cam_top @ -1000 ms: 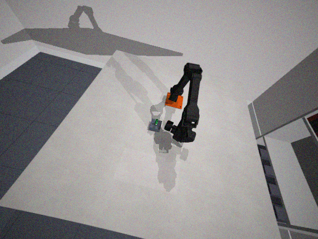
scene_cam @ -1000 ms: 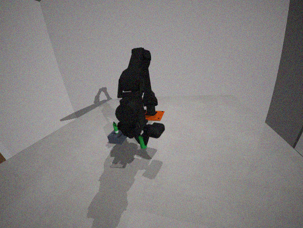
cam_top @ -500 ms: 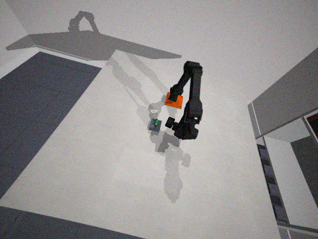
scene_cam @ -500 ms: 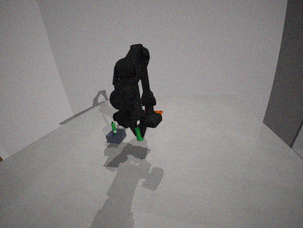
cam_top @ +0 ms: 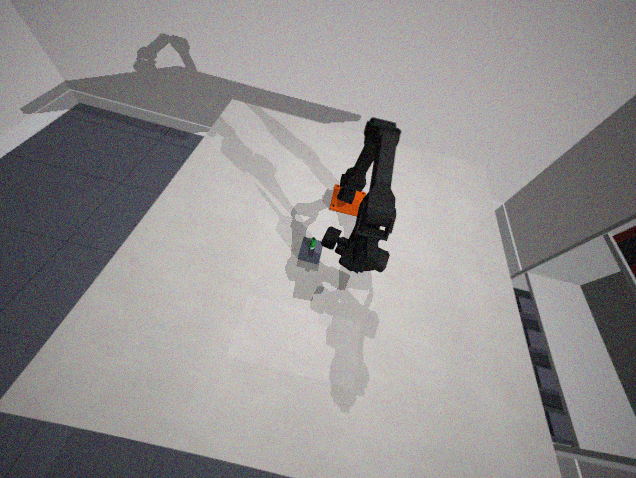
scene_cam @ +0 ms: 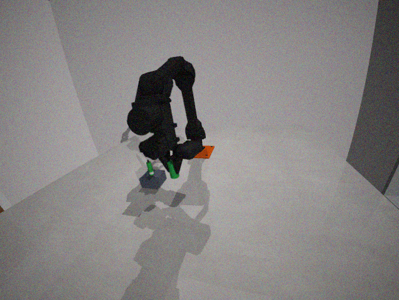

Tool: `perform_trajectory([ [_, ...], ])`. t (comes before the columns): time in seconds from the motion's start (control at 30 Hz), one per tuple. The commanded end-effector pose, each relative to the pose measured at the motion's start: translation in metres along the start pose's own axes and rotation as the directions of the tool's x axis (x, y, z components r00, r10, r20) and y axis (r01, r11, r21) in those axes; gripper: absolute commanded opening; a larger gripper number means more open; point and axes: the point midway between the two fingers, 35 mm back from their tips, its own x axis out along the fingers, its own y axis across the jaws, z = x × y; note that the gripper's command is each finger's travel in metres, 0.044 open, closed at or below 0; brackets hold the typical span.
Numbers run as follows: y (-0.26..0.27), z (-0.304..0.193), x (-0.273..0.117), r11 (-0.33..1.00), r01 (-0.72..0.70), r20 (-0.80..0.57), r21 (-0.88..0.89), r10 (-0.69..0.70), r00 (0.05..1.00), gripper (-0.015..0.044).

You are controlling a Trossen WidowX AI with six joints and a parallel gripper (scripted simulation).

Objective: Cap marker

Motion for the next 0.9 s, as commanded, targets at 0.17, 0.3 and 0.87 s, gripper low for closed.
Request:
perform_trajectory([
  [0.17, -0.03, 0.002, -0.015, 1.0, 0.001, 0.011, -0.003, -0.001, 1.0, 0.0],
  [0.3, -0.045, 0.002, -0.02, 1.0, 0.003, 0.011, -0.003, -0.003, 1.0, 0.0],
  [0.87, -0.105, -0.009, -0.042, 1.0, 0.009, 0.01, -0.002, -0.009, 1.0, 0.0],
])
